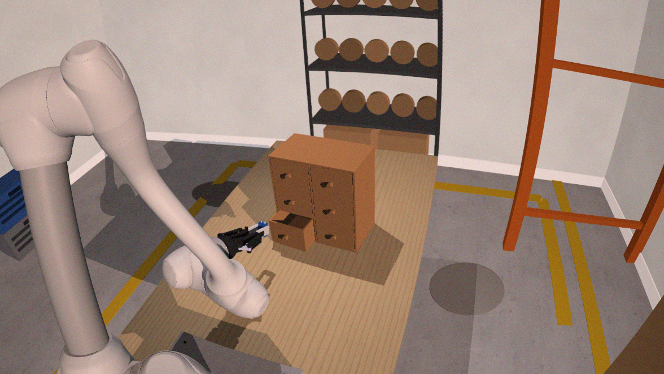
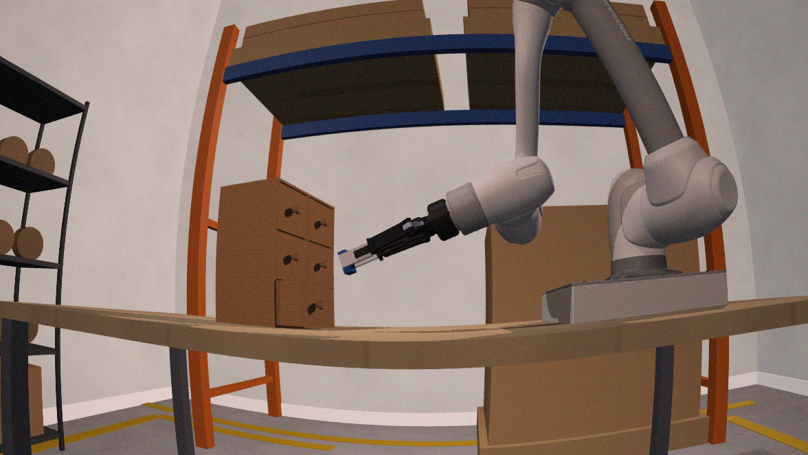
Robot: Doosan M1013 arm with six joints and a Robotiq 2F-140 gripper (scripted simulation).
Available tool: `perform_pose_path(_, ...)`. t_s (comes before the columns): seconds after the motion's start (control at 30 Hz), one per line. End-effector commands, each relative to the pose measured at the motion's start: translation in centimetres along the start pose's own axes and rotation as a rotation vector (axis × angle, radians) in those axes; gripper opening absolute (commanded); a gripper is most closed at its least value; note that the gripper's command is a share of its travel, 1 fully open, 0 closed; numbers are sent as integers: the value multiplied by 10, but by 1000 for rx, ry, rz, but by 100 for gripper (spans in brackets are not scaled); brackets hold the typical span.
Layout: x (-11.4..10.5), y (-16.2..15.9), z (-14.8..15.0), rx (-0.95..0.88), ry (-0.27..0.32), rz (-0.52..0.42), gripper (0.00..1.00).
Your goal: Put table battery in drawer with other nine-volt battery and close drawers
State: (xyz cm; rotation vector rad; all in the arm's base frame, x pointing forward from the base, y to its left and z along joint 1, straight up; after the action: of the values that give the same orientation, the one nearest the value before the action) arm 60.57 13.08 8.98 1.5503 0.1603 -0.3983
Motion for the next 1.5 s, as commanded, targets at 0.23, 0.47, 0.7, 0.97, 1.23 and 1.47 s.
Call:
perform_pose_path(0.23,37,13,-2,-10,7,0,14)
perform_pose_path(0.47,66,24,-2,-10,7,0,14)
perform_pose_path(0.7,84,30,-2,-10,7,0,14)
perform_pose_path(0.97,104,38,-2,-10,7,0,14)
perform_pose_path(1.23,114,41,-2,-10,7,0,14)
perform_pose_path(1.47,116,42,-2,-10,7,0,14)
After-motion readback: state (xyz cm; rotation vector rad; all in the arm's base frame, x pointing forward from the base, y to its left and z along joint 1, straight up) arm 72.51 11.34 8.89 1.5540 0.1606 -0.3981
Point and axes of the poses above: the point where the finger pads meet when closed, its own x axis out along the fingers, its own z axis across the jaws, y = z × x, the point moved 5 cm from there along -x, back along the fingers, and after that the axes turned 2 degrees about -x, right-handed, at the moved point
